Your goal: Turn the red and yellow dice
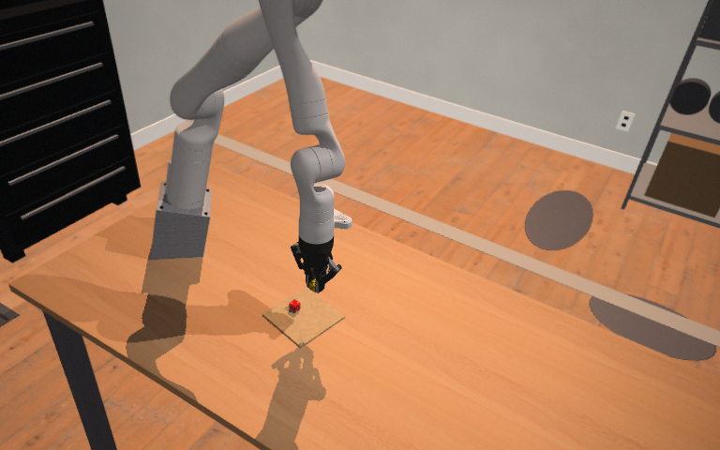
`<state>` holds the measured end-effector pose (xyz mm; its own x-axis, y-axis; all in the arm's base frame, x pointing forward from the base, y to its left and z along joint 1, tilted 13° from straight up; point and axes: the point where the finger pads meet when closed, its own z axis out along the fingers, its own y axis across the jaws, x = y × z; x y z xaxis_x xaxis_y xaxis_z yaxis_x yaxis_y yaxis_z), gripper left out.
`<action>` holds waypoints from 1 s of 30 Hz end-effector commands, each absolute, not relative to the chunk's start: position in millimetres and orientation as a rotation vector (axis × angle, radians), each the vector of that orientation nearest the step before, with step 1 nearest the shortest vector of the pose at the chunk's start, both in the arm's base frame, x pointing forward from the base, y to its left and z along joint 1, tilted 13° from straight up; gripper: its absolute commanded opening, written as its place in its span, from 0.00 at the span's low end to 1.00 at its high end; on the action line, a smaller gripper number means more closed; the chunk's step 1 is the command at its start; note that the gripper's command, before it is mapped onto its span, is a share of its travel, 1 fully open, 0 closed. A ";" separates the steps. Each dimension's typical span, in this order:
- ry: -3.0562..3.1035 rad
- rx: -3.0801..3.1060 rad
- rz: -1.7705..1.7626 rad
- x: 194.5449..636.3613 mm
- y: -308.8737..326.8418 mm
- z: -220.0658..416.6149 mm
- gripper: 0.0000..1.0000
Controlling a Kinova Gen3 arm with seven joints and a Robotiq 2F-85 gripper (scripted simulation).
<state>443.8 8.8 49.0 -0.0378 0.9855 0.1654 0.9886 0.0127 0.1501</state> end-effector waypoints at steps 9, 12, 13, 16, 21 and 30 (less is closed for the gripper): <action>-2.215 -2.182 -0.351 443.9 4.3 48.8 0.15; -2.215 -2.182 -0.351 444.1 4.5 47.8 0.15; -2.215 -2.181 -0.351 444.2 4.6 46.9 0.15; -2.214 -2.181 -0.351 445.0 5.4 42.2 0.15; -2.214 -2.181 -0.351 447.4 8.1 26.7 0.15; -2.214 -2.181 -0.351 452.4 13.7 -5.6 0.15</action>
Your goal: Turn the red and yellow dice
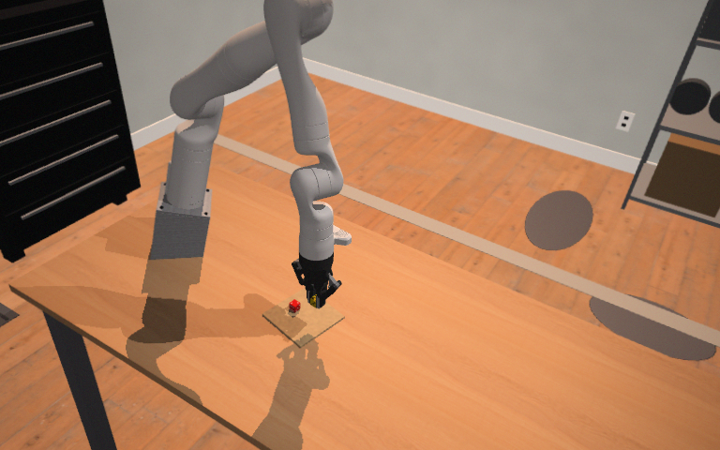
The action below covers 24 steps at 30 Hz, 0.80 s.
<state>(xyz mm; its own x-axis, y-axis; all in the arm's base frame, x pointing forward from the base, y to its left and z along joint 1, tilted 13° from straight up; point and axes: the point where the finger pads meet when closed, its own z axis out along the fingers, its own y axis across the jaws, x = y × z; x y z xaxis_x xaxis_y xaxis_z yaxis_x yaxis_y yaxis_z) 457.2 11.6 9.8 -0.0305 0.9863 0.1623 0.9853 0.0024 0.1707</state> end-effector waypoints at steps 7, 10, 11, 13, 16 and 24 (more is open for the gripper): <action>2.233 2.200 0.354 456.9 18.7 -34.5 0.15; 2.233 2.200 0.354 457.6 19.5 -39.4 0.15; 2.233 2.200 0.354 457.6 19.5 -39.4 0.15; 2.233 2.200 0.354 458.1 20.0 -42.6 0.15; 2.233 2.200 0.354 458.4 20.4 -44.6 0.15; 2.233 2.200 0.354 458.5 20.4 -44.7 0.15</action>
